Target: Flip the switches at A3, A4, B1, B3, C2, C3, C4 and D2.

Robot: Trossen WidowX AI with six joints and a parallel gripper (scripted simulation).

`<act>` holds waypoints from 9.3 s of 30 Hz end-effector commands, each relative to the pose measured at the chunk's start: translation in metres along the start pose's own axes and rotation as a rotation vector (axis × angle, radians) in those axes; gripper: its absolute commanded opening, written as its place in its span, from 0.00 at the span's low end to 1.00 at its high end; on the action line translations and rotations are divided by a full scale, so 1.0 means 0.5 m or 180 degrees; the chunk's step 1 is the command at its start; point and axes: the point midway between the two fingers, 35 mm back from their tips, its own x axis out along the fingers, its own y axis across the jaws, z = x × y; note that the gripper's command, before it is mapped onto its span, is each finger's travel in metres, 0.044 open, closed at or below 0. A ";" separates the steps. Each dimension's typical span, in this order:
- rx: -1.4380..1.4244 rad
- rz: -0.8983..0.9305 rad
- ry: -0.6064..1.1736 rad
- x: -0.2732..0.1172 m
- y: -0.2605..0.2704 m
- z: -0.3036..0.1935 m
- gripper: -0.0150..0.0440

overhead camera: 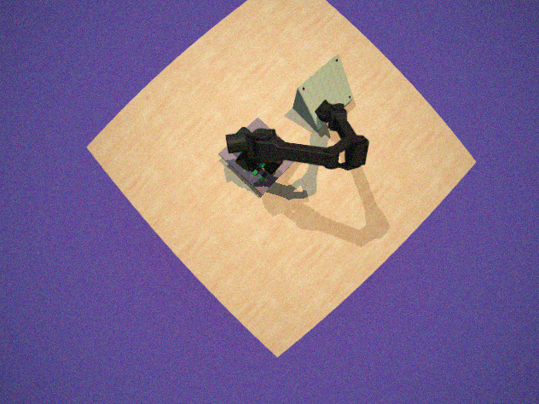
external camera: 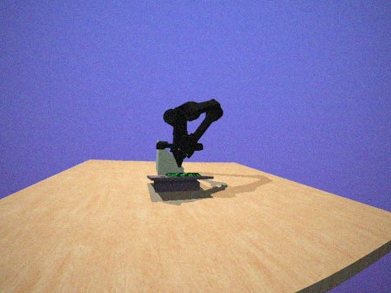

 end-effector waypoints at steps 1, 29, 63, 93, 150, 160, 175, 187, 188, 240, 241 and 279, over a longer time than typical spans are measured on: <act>0.0030 0.0029 0.0023 0.015 0.003 -0.006 0.25; 0.0029 0.0030 0.0022 0.043 0.004 -0.005 0.25; 0.0029 0.0031 0.0022 0.049 0.004 -0.005 0.25; 0.0029 0.0031 0.0022 0.057 0.004 -0.004 0.25; 0.0041 0.0034 -0.0135 0.046 0.070 -0.126 0.25; 0.0041 0.0034 -0.0135 0.046 0.070 -0.126 0.25; 0.0041 0.0034 -0.0135 0.046 0.070 -0.126 0.25; 0.0041 0.0034 -0.0135 0.050 0.070 -0.126 0.25; 0.0041 0.0034 -0.0135 0.050 0.070 -0.126 0.25; 0.0040 0.0021 -0.0049 -0.072 0.001 -0.127 0.25; 0.0040 0.0020 -0.0053 -0.068 0.001 -0.127 0.25; 0.0038 0.0028 -0.0136 0.046 0.004 -0.126 0.25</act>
